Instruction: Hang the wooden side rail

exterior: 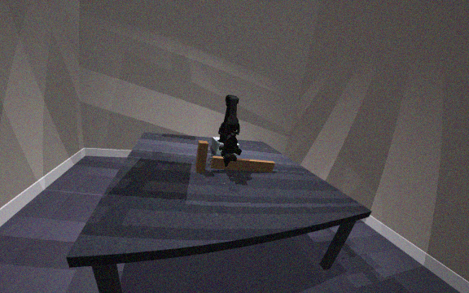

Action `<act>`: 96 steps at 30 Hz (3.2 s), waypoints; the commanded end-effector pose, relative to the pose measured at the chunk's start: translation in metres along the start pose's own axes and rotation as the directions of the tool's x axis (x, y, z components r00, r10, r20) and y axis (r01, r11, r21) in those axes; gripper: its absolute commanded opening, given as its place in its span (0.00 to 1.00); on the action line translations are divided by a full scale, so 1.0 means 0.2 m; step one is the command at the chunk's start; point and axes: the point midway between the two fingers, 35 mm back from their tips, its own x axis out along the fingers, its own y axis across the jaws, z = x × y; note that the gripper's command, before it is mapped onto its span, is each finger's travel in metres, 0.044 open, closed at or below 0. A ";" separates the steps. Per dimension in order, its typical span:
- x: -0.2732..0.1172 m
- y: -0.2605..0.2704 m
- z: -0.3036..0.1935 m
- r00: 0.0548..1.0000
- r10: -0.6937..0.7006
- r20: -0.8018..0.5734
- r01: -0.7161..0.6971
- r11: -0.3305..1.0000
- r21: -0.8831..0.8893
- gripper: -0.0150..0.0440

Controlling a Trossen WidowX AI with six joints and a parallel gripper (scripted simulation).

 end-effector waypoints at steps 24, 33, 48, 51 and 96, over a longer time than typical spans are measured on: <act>-0.03 -0.03 -0.02 1.000 -0.018 -0.004 0.018 1.000 0.002 0.25; -0.03 -0.03 -0.03 1.000 -0.018 -0.004 0.018 1.000 0.002 0.25; -0.02 -0.03 -0.04 1.000 -0.018 -0.004 0.018 1.000 0.002 0.25; -0.02 -0.04 -0.04 1.000 -0.018 -0.004 0.018 1.000 0.002 0.25; -0.02 -0.03 -0.06 1.000 -0.018 -0.004 0.018 1.000 0.002 0.25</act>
